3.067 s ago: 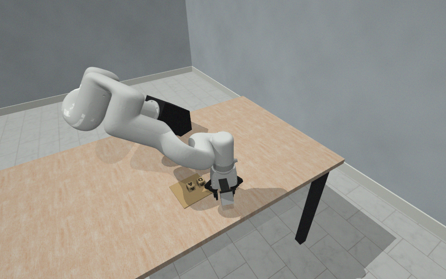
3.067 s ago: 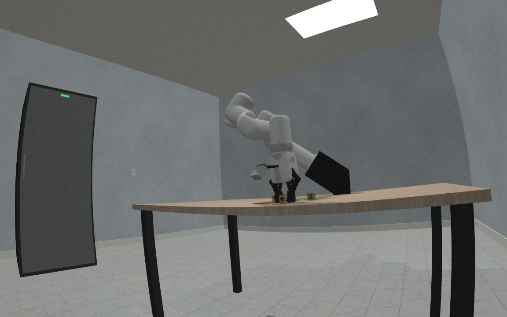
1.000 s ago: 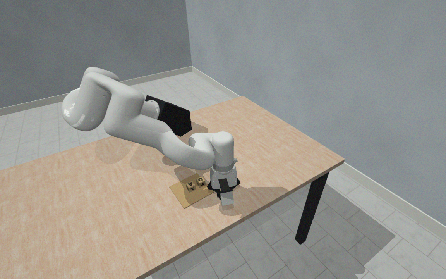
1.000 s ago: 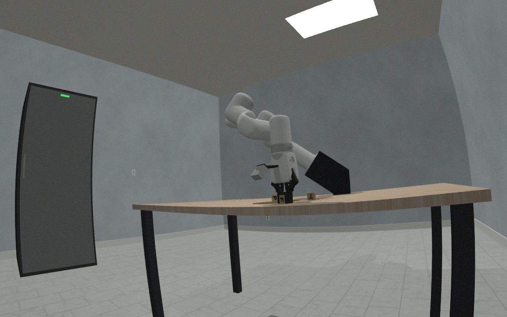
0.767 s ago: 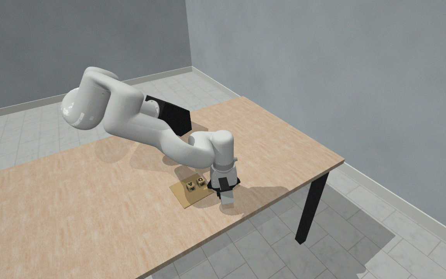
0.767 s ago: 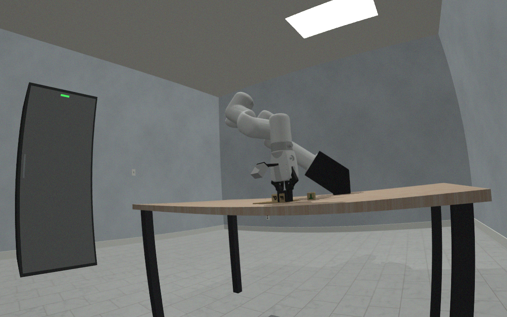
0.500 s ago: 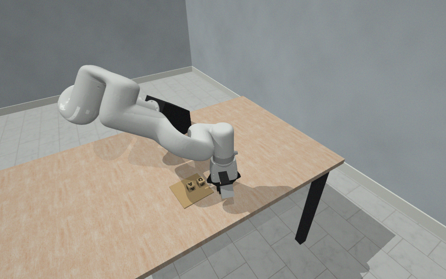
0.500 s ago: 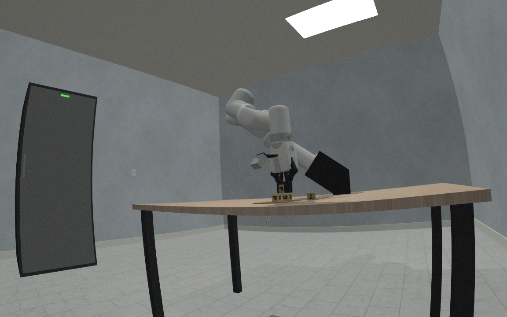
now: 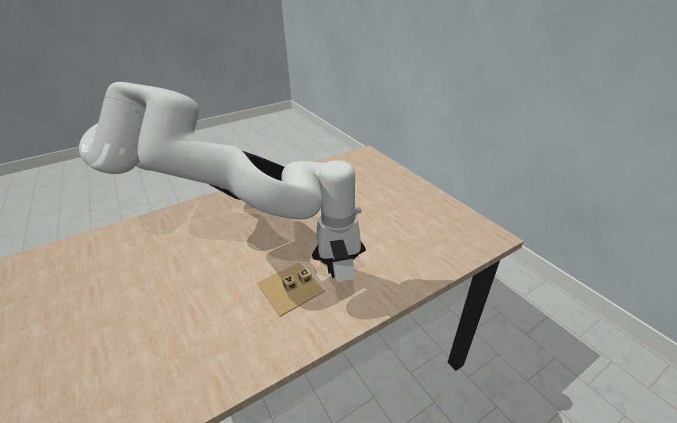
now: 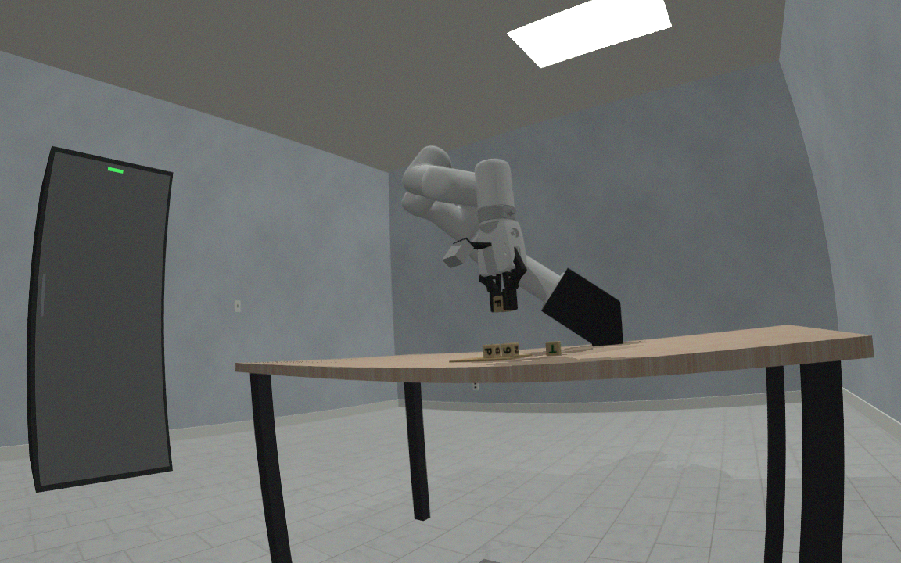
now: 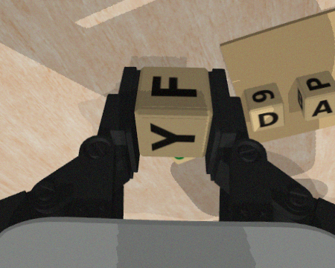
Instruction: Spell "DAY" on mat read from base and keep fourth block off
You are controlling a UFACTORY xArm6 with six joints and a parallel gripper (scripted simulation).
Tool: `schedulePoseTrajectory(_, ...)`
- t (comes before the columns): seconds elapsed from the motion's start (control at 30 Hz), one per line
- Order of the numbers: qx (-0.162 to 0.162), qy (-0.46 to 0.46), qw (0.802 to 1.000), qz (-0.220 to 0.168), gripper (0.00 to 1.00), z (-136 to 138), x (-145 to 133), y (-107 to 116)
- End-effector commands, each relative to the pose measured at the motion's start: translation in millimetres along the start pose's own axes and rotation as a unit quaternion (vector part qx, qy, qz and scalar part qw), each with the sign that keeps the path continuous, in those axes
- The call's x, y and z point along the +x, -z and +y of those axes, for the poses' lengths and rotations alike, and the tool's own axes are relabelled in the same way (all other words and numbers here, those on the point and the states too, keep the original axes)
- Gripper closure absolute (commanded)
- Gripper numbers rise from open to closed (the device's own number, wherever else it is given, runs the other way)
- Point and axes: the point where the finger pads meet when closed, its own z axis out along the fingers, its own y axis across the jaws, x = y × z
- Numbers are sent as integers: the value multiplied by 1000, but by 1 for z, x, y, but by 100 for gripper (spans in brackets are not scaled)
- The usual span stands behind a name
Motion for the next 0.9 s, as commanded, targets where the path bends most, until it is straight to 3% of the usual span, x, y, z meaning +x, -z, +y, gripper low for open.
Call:
schedulePoseTrajectory(0.0,2,-1,1000,1,73,-1,1,3)
schedulePoseTrajectory(0.33,2,-47,999,1,73,13,1,5)
schedulePoseTrajectory(0.87,2,-255,967,1,73,77,-7,9)
